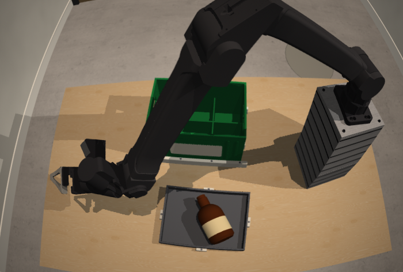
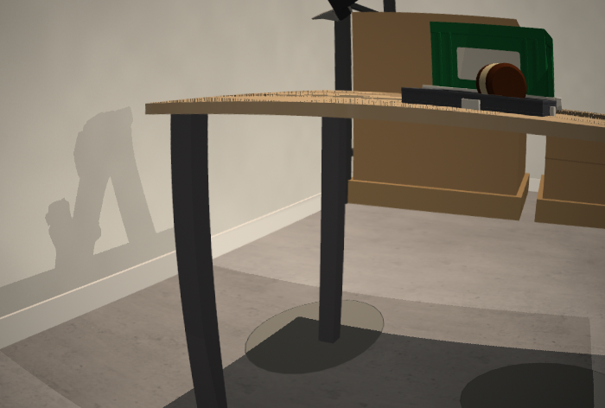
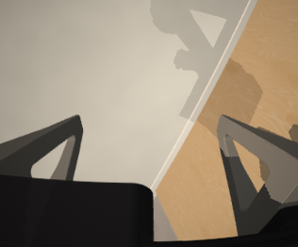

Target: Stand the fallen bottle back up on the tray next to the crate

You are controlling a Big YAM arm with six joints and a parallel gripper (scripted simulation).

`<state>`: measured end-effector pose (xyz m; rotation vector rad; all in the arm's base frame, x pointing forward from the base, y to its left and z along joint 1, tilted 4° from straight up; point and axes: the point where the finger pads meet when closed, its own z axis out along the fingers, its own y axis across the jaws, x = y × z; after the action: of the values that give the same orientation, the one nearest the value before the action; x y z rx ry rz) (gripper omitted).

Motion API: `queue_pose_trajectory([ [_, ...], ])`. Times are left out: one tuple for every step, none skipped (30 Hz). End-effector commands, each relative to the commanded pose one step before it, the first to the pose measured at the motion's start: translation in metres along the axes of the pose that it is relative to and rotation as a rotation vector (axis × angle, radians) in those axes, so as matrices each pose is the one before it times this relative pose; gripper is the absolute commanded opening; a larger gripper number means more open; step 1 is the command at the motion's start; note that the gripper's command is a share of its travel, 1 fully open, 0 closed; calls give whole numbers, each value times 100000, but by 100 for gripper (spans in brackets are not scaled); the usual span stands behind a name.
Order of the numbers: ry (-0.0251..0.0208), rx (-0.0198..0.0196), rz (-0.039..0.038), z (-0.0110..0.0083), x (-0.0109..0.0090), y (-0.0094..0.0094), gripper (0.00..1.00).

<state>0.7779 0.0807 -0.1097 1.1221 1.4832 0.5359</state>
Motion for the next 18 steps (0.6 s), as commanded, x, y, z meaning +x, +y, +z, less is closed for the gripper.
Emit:
queue_pose_trajectory([
  [-450, -1182, 572, 84, -280, 887, 100],
  [0, 0, 0, 0, 0, 0, 100],
  [0, 0, 0, 0, 0, 0, 100],
  [0, 0, 0, 0, 0, 0, 100],
  [0, 0, 0, 0, 0, 0, 100],
  [0, 0, 0, 0, 0, 0, 100],
  [0, 0, 0, 0, 0, 0, 100],
  [0, 0, 0, 0, 0, 0, 100],
  [0, 0, 0, 0, 0, 0, 100],
  [0, 0, 0, 0, 0, 0, 100],
  [0, 0, 0, 0, 0, 0, 100],
  [0, 0, 0, 0, 0, 0, 100],
  [0, 0, 0, 0, 0, 0, 100],
  [0, 0, 0, 0, 0, 0, 100],
  [0, 0, 0, 0, 0, 0, 100],
  [0, 0, 0, 0, 0, 0, 100],
  [0, 0, 0, 0, 0, 0, 100],
  [-2765, -7263, 3677, 837, -1387, 5005, 100],
])
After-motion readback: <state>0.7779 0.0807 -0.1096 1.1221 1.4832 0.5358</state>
